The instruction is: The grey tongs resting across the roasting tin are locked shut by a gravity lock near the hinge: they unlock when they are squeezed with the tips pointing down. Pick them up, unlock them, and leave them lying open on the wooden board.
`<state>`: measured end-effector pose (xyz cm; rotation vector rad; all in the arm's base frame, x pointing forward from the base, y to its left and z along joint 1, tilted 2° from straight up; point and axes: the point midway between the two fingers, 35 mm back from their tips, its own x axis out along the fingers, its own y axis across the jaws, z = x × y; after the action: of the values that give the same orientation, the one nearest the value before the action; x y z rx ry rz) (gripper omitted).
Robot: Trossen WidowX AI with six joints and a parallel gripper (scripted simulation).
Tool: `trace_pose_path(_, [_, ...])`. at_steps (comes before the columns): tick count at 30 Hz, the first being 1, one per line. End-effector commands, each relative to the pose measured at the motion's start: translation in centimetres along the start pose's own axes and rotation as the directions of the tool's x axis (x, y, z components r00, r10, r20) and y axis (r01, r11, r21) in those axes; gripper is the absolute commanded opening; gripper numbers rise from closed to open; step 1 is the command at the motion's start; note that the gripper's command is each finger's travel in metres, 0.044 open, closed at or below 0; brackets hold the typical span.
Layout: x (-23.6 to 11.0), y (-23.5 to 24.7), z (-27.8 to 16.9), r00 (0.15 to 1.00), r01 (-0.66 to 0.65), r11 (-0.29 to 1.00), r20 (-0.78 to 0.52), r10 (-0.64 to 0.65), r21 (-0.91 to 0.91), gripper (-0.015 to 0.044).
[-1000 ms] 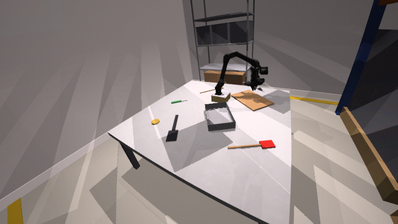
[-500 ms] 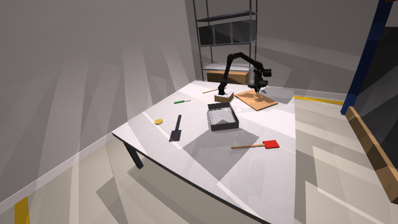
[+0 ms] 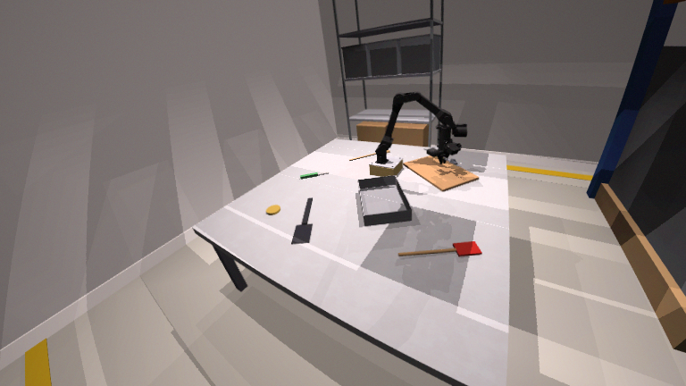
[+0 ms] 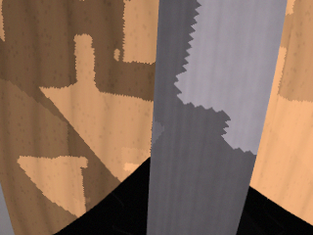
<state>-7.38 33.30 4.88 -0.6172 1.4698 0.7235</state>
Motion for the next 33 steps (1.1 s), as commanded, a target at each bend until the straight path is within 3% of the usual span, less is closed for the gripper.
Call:
trace_pose_path(1, [0.6,0.0,-0.1,1.000,-0.004,1.000,-0.001,0.004,0.001,-0.0150])
trace_pose_path(12, [1.8,-0.1,-0.2,1.000,-0.004,1.000,-0.001,0.004,0.000,-0.0150])
trace_pose_path(33, [1.7,-0.2,-0.2,1.000,0.002,1.000,-0.001,-0.002,-0.001,0.0401])
